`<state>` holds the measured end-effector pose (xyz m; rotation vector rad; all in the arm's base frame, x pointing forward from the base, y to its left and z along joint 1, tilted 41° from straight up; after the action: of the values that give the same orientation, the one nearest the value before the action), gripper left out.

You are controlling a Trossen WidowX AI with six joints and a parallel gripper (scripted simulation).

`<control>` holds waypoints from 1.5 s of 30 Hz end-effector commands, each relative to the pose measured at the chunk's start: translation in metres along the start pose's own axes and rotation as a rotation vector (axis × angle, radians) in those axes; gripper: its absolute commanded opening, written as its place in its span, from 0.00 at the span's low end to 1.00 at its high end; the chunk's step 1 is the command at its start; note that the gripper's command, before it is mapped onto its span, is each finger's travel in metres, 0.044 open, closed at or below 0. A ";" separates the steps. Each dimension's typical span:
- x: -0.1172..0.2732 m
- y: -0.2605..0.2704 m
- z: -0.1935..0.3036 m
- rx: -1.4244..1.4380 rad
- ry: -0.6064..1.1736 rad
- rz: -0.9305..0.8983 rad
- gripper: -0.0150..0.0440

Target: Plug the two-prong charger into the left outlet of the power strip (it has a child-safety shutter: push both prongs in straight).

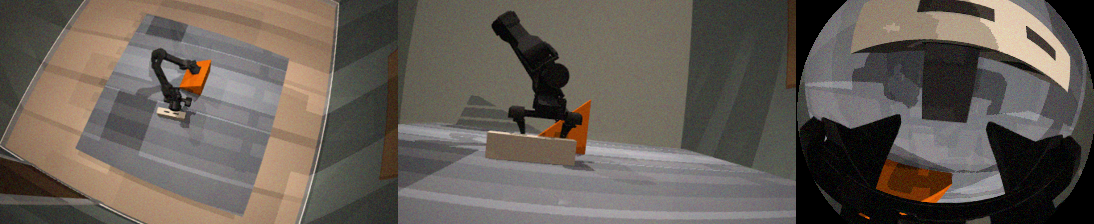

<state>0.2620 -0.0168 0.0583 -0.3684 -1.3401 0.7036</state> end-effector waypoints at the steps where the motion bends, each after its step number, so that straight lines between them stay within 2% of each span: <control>1: -0.001 0.001 0.005 0.001 0.001 0.000 1.00; 20: -0.001 0.004 0.022 0.003 -0.008 0.001 1.00; 32: 0.061 0.011 0.054 0.003 -0.591 0.085 1.00; 45: 0.062 0.011 0.054 0.003 -0.600 0.086 1.00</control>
<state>0.2120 0.0240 0.1103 -0.2157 -1.8978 0.9251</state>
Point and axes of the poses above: the point midway between the two fingers, 35 mm back from their tips, its own x axis back along the fingers, its own y axis across the jaws, z = x × y, the point moved 8 cm from there along x, back along the fingers, and after that the axes turned 8 degrees about x, right-handed, at the moved point
